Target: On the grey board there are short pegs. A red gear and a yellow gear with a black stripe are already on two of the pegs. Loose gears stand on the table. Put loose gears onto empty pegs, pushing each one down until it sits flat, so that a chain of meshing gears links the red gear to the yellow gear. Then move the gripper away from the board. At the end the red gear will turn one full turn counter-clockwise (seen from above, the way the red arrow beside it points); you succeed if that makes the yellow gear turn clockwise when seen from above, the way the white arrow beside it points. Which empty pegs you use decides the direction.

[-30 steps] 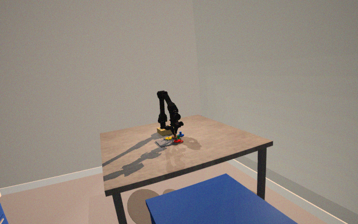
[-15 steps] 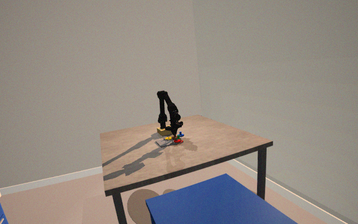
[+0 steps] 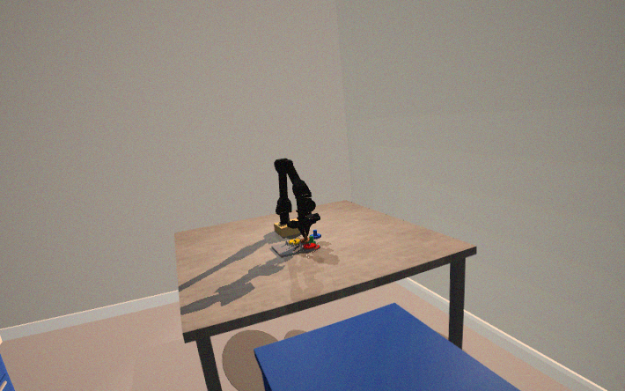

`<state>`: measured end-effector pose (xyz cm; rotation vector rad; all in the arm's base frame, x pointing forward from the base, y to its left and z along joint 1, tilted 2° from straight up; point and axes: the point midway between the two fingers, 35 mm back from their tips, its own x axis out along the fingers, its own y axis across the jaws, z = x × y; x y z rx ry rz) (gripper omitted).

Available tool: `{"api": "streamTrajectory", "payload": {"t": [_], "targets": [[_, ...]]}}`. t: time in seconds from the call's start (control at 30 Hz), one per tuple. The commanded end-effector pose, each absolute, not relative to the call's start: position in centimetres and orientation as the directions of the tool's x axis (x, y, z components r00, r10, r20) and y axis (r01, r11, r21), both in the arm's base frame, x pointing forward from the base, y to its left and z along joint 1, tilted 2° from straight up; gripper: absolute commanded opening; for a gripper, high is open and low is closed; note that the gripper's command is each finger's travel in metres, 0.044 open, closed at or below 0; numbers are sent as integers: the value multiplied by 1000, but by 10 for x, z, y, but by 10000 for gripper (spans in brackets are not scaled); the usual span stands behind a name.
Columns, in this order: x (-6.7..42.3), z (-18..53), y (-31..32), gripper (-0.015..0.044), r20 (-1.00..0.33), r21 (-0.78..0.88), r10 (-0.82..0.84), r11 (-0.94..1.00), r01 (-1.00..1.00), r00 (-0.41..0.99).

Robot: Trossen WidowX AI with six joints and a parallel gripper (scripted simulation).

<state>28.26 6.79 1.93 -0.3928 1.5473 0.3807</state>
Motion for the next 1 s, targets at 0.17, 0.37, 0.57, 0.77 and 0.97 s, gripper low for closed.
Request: {"api": "streamTrajectory", "payload": {"t": [0.17,0.37,0.57,0.77,0.97], "targets": [[283,24,68,140,-1000,-5,-10,873,-487,-8],[284,51,68,140,-1000,-5,-10,873,-487,-8],[284,68,68,140,-1000,-5,-10,873,-487,-8],[281,111,68,298,-1000,-6,-10,875,-484,-5],[281,111,68,440,-1000,-6,-10,875,-484,-5]]}}
